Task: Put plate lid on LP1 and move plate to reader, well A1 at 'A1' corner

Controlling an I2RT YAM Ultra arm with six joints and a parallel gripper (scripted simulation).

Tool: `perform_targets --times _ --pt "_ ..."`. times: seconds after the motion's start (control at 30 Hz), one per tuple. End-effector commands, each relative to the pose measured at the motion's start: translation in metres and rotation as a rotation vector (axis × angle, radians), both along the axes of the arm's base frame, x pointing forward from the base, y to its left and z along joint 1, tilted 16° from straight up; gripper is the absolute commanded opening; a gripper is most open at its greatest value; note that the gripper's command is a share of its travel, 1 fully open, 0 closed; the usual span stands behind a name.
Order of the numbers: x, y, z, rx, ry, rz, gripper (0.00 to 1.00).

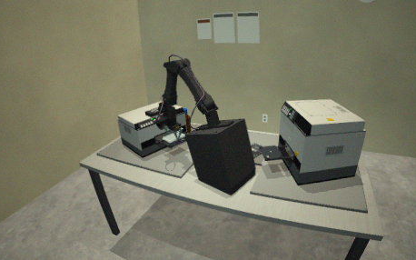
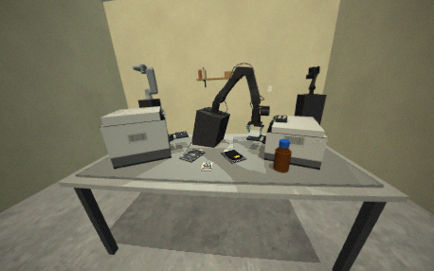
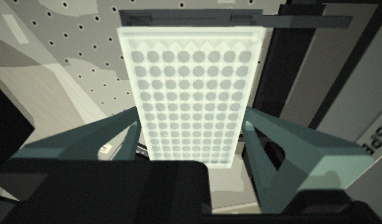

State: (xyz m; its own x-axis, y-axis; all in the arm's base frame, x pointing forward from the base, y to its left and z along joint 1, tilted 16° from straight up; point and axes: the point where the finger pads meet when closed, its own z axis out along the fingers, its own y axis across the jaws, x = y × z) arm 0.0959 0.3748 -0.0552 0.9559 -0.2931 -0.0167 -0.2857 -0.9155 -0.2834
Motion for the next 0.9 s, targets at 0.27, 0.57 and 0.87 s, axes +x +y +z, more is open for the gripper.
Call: perform_targets --times 0.27,0.57,0.87 --pt "-0.004 0.003 0.016 0.022 0.001 0.005 0.86" --pt "-0.003 -0.008 0.012 -0.001 0.006 -0.002 0.86" --pt "0.003 0.001 0.022 0.024 -0.002 -0.011 0.86"
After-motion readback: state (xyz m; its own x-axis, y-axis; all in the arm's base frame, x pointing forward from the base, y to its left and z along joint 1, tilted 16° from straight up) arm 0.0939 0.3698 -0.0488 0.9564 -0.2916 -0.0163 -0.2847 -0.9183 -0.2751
